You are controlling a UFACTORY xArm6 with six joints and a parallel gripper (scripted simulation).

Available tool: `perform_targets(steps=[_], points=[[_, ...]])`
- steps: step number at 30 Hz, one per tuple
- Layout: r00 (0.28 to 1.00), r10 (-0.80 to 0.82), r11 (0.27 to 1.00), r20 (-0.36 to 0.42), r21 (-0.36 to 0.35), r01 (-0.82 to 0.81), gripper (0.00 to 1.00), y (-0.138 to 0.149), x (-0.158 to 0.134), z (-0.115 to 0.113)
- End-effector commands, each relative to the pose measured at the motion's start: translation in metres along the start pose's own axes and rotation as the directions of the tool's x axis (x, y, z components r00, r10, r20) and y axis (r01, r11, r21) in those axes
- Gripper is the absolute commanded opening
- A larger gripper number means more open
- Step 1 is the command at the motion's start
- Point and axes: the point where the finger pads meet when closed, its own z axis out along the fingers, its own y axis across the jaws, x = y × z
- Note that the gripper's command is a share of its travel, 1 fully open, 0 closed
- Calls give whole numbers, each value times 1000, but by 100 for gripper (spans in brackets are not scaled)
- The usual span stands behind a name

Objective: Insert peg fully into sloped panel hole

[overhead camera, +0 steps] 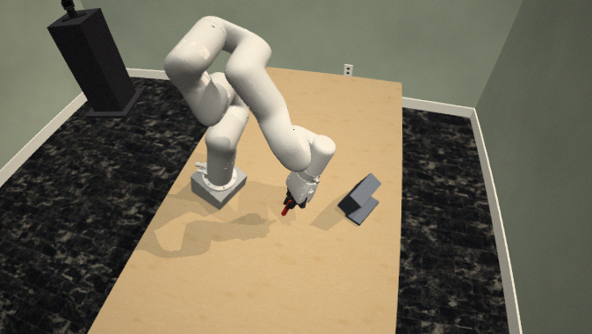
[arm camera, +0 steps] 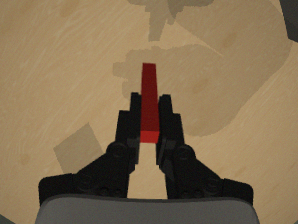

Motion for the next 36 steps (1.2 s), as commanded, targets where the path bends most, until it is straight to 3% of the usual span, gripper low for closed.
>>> perform_targets(steps=[1, 23, 36], points=[[997, -66, 998, -41, 17, 67, 0, 6, -1, 2], [931, -298, 945, -210, 77, 319, 0, 23, 0, 9], [839, -428, 864, -335, 121, 489, 0, 27, -2, 10]])
